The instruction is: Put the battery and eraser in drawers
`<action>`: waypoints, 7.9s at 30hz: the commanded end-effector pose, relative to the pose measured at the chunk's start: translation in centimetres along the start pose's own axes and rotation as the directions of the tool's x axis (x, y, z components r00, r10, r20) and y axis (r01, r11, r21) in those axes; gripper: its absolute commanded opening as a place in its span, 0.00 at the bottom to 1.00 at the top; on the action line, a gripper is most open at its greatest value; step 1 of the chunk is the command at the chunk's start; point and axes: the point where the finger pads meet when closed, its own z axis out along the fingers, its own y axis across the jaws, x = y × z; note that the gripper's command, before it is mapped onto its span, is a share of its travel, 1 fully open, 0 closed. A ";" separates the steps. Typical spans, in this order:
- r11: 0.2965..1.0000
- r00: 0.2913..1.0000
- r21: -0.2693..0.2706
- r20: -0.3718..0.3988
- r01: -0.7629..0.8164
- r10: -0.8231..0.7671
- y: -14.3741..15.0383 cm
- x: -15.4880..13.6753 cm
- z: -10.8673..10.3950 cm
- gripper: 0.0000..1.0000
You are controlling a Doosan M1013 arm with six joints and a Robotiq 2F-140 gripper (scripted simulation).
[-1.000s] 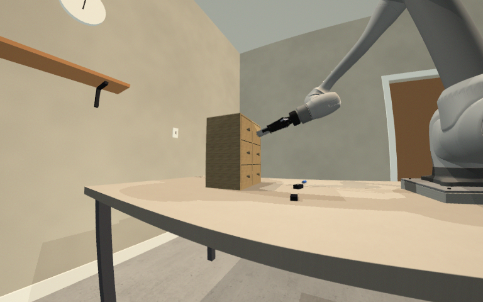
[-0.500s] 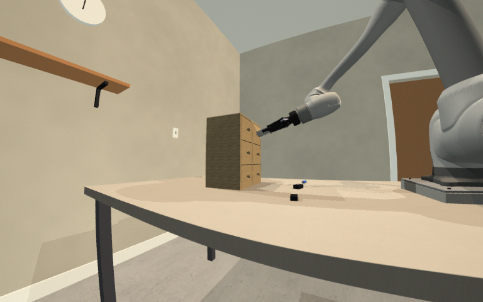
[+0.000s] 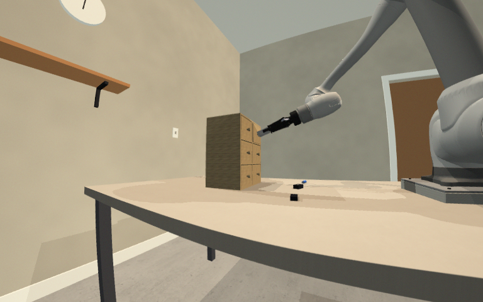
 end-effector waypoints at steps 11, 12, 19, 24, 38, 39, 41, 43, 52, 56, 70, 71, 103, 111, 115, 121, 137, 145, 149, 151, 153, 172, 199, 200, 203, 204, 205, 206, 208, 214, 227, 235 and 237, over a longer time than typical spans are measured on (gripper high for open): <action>1.000 1.000 0.000 0.000 0.000 0.000 0.0 -0.3 -1.0 0.08; 1.000 1.000 0.000 0.000 0.000 0.000 0.0 -0.4 -1.1 0.08; 1.000 1.000 0.000 0.000 0.000 0.000 0.0 -0.7 -1.9 0.08; 1.000 1.000 0.000 0.000 0.000 0.000 0.0 -0.8 -2.3 0.08; 1.000 1.000 0.000 0.000 0.000 0.000 0.0 -1.5 -4.2 0.08; 1.000 1.000 0.000 0.000 0.000 0.000 0.0 -1.5 -4.2 0.08; 1.000 1.000 0.000 0.000 0.000 0.000 0.0 -1.6 -4.4 0.08; 1.000 1.000 0.000 0.000 0.000 0.000 0.0 -1.7 -4.6 0.08; 1.000 1.000 0.000 0.000 0.000 0.000 0.0 -2.0 -5.5 0.08; 1.000 1.000 0.000 0.000 0.000 0.000 0.0 -2.1 -5.7 0.08; 1.000 1.000 0.000 0.000 0.000 0.000 0.0 -2.3 -6.2 0.08; 1.000 1.000 0.000 0.000 0.000 0.000 0.0 -2.3 -6.2 0.08; 1.000 1.000 0.000 0.000 0.000 0.000 0.0 -2.3 -6.3 0.20; 1.000 1.000 0.000 0.000 0.000 0.000 0.0 -2.5 -6.9 0.20; 1.000 1.000 0.000 0.000 0.000 0.000 0.0 -3.1 -8.6 0.20; 1.000 1.000 0.000 0.000 0.000 0.000 0.0 -3.9 -10.8 0.20; 1.000 1.000 0.000 0.000 0.000 0.000 0.0 -3.9 -14.8 0.20; 1.000 1.000 0.000 0.000 0.000 0.000 0.0 -3.8 -16.3 0.20; 1.000 1.000 0.000 0.000 0.000 0.000 0.0 -3.8 -16.3 0.20; 1.000 1.000 0.000 0.002 0.000 0.000 0.0 -3.8 -16.4 0.20; 1.000 1.000 0.001 0.005 0.000 0.000 0.0 -3.8 -16.4 0.20; 1.000 0.993 0.002 0.117 -0.001 0.000 -0.1 -3.3 -17.6 0.20; 1.000 0.900 0.001 0.436 0.000 0.000 0.0 -1.6 -21.1 0.20; 1.000 0.889 0.001 0.458 0.000 0.000 0.0 -1.5 -21.4 0.20; 1.000 0.848 0.001 0.530 0.000 0.000 0.0 -1.1 -22.3 0.20; 1.000 0.831 0.000 0.556 0.000 0.000 0.0 -1.0 -22.6 0.20; 1.000 0.811 0.001 0.585 0.000 0.000 0.0 -0.8 -23.0 0.20; 1.000 0.788 0.001 0.616 0.000 0.000 0.0 -0.6 -23.4 0.20; 1.000 0.747 0.001 0.665 0.000 -0.001 0.0 -0.2 -24.2 0.20; 1.000 0.636 0.000 0.772 0.000 0.000 0.0 0.5 -25.7 0.20; 1.000 0.414 0.000 0.910 0.000 0.000 0.0 1.7 -28.5 0.20; 1.000 0.349 0.000 0.937 0.000 0.000 0.0 2.1 -29.3 0.20; 1.000 0.344 0.000 0.939 0.000 0.000 0.0 2.1 -29.3 0.20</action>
